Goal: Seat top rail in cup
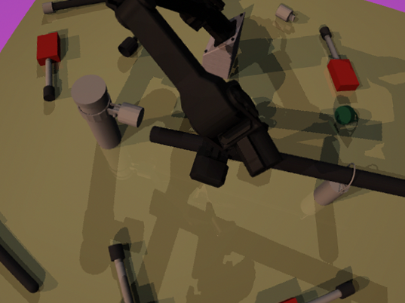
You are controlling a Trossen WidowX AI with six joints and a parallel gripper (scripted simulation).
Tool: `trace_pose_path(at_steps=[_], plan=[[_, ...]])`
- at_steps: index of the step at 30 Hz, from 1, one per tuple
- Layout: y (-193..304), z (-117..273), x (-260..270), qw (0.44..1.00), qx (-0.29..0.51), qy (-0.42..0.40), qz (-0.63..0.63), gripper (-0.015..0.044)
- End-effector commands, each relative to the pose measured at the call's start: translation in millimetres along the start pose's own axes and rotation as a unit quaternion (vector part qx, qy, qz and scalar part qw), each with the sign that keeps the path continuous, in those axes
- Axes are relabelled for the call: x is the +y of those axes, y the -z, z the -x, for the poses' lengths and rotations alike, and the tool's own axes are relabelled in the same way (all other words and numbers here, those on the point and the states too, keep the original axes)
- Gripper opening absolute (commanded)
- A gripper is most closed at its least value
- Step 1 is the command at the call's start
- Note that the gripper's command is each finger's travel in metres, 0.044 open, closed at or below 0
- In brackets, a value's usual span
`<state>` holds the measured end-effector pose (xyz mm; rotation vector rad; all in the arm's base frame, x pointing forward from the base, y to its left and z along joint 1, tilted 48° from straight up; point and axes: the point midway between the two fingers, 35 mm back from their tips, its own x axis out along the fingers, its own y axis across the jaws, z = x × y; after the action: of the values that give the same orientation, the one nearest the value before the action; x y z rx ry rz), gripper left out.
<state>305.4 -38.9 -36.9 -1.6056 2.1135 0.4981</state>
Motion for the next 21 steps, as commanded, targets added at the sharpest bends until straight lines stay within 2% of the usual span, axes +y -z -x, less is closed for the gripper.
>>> trace_pose_path(at_steps=[1, 8, 21], plan=[[0, 16, 0, 1.0, 0.02, 0.01, 0.0, 0.0], [8, 41, 1, 0.998, 0.064, 0.02, -0.003, 0.0], [6, 37, 2, 0.998, 0.056, 0.014, -0.004, 0.0]])
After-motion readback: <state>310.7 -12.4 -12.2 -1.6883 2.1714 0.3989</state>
